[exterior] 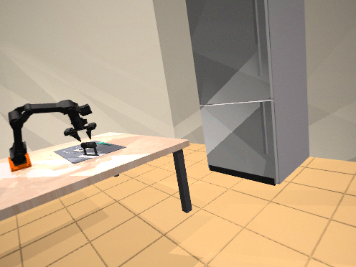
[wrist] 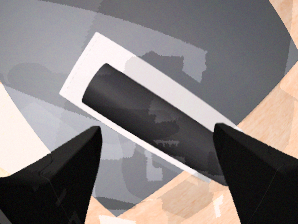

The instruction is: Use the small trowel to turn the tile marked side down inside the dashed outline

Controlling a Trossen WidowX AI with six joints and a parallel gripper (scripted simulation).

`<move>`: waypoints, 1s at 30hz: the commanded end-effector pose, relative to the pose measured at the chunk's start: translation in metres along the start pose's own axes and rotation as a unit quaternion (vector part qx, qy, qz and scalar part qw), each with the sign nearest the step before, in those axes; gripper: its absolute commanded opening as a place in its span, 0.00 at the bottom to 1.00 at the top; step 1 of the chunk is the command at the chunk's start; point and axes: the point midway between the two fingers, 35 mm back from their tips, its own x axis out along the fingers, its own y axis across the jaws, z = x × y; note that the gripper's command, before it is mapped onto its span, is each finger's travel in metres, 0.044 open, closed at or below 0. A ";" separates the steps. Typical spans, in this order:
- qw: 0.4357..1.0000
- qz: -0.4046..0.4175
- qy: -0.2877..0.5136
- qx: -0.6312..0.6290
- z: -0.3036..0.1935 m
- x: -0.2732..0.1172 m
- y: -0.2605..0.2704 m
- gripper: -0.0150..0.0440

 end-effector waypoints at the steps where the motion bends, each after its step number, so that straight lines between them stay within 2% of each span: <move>1: 0.998 -0.004 -0.017 0.068 -0.002 0.002 0.003 0.76; 15: 0.957 -0.019 -0.068 0.282 -0.013 0.005 0.005 0.76; 30: 0.853 -0.009 -0.138 0.504 -0.018 0.011 0.011 0.76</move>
